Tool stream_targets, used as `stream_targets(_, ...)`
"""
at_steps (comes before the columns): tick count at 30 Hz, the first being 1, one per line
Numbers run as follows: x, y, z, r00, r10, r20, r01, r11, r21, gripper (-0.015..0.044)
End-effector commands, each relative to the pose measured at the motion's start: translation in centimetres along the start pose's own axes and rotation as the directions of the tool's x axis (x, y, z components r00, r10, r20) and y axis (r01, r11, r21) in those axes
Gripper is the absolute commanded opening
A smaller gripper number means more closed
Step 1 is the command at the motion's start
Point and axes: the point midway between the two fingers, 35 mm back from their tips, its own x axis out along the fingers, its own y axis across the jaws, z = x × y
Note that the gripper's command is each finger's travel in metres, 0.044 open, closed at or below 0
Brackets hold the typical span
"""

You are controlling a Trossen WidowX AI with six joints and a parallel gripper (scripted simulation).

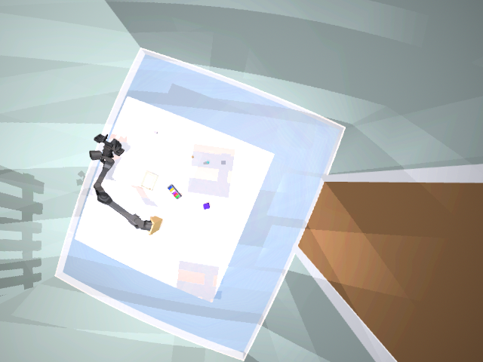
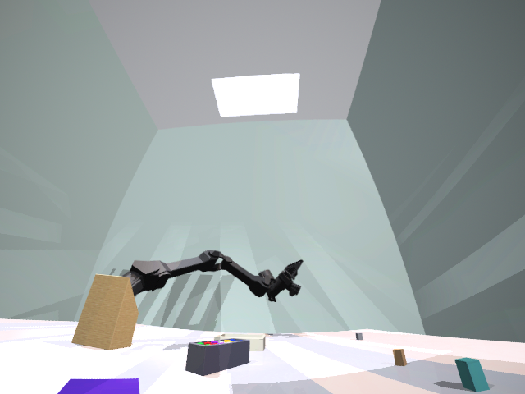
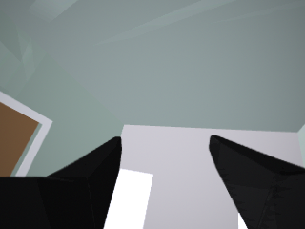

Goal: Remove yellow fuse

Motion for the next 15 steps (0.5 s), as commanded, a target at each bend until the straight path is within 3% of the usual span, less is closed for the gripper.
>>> stream_targets(1,0.2,0.1,0.1,1.0,-0.003,0.003,0.003,1.0,0.0,0.0264)
stream_targets(9,6.6,6.4,5.5,0.978,-0.037,0.205,0.037,0.999,0.007,0.0061)
stream_targets(15,10.7,15.1,8.5,0.909,0.113,0.402,-0.134,0.991,0.024,0.0061)
